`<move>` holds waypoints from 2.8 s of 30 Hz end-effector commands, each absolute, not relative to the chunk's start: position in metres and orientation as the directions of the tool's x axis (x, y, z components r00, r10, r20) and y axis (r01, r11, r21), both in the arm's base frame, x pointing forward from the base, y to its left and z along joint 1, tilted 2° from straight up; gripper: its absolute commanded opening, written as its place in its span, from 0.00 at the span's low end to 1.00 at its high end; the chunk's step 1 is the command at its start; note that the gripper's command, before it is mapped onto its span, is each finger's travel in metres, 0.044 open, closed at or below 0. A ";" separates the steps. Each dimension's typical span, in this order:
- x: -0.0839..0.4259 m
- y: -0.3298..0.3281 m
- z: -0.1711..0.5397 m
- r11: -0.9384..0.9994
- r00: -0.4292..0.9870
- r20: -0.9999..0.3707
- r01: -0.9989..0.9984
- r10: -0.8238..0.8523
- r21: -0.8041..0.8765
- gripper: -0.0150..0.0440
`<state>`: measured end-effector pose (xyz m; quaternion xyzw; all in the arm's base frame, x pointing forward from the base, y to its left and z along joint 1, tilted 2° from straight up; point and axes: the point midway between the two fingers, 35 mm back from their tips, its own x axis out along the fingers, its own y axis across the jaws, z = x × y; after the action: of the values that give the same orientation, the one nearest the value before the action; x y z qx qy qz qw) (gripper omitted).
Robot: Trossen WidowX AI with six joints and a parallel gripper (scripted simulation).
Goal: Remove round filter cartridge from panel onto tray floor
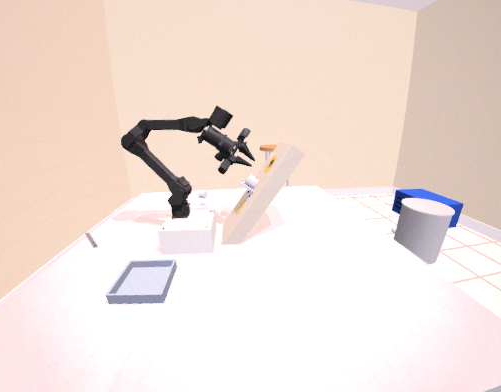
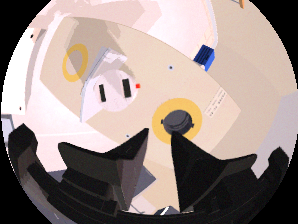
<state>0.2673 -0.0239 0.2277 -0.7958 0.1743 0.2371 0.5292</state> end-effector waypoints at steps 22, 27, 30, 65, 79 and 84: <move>0.273 -0.025 0.301 0.141 0.773 -0.635 -0.627 -0.018 -0.766 0.77; 0.266 -0.022 0.269 0.588 0.699 -0.715 -0.575 -0.009 -0.570 0.77; 0.260 -0.020 0.251 0.795 0.651 -0.759 -0.458 -0.004 -0.398 0.77; 0.256 -0.015 0.188 0.998 0.521 -0.853 0.052 0.005 0.038 0.77; 0.267 -0.015 0.168 0.998 0.522 -0.853 0.052 0.005 0.038 0.77; 0.268 -0.015 0.166 0.998 0.522 -0.853 0.052 0.005 0.038 0.77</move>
<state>0.2674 -0.0141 0.1696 0.0286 0.4858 -0.0107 0.8735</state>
